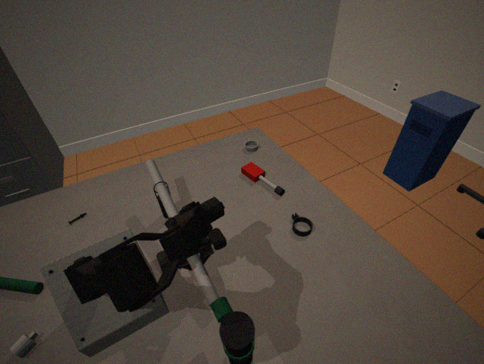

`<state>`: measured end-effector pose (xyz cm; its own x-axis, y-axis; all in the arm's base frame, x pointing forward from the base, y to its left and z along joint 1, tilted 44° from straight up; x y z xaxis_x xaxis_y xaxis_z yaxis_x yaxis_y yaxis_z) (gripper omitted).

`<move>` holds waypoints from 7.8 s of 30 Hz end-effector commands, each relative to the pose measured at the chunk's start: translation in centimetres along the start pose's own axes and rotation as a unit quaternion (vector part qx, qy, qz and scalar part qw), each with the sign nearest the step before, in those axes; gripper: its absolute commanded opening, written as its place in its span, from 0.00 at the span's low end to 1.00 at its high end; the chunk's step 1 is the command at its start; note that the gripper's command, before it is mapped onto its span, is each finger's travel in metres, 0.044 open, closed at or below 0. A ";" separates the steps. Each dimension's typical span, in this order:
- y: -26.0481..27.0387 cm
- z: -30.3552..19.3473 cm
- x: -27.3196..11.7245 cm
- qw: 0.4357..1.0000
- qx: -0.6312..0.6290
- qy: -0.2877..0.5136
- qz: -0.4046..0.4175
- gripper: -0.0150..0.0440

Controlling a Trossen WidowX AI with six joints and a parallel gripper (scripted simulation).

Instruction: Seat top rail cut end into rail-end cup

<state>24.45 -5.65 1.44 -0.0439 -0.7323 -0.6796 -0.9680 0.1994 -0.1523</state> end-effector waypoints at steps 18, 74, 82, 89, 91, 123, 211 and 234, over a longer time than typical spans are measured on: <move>0.4 -0.4 -4.8 0.997 0.004 0.077 -0.021 0.25; -0.4 -2.9 -5.1 0.997 0.001 0.078 -0.017 0.25; -0.4 -2.9 -5.1 0.997 0.001 0.078 -0.017 0.25; -0.4 -2.9 -5.1 0.997 0.001 0.078 -0.017 0.25; -0.4 -2.9 -5.1 0.997 0.001 0.078 -0.017 0.25; -0.4 -2.6 -5.1 0.997 0.002 0.071 -0.012 0.25; -1.2 -5.0 -5.2 0.997 0.000 0.073 -0.010 0.25; -1.2 -5.7 -4.9 0.998 -0.002 0.071 -0.003 0.25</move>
<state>24.37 -6.02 9.06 -0.0731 -0.8176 -0.5711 -0.9695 0.1925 -0.1514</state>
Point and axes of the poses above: the point midway between the two fingers, 35 mm back from their tips, its own x axis out along the fingers, its own y axis across the jaws, z = x × y, the point moved 6 cm from there along -x, back along the fingers, and after that the axes turned 10 degrees about x, right-handed, at the moved point
